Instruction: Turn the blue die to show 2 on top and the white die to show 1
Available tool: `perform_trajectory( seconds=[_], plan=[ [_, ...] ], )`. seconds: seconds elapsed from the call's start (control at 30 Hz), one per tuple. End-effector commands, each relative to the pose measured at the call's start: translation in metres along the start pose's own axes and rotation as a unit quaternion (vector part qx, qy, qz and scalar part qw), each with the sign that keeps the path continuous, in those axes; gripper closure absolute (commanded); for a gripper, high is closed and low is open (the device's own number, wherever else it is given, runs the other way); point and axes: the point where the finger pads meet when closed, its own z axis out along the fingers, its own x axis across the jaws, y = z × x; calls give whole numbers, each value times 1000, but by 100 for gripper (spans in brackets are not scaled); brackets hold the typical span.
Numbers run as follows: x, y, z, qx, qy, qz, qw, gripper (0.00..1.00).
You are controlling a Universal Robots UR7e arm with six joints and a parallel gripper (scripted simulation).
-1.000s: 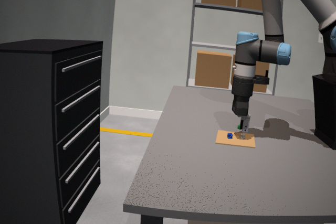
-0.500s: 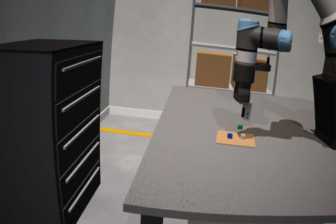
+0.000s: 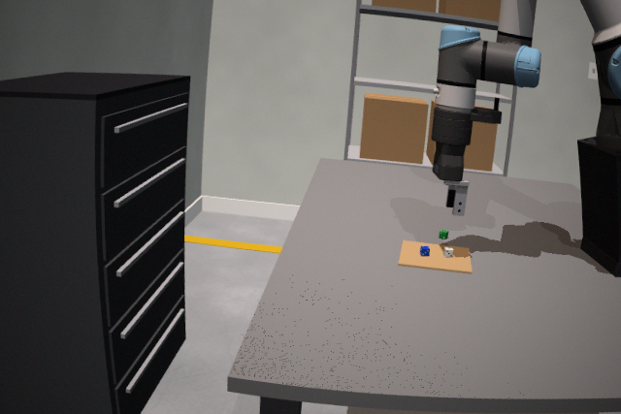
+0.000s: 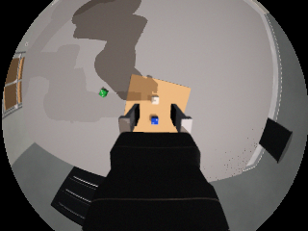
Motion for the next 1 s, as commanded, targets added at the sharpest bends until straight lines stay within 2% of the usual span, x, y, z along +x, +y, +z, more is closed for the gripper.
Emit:
perform_trajectory(
  seconds=[0.0,0.7,0.97],
  plan=[
    [0,0,-1,0,0,0,1000,0],
    [0,0,-1,0,0,0,1000,0],
    [0,0,-11,0,0,0,1000,0]
  ],
)
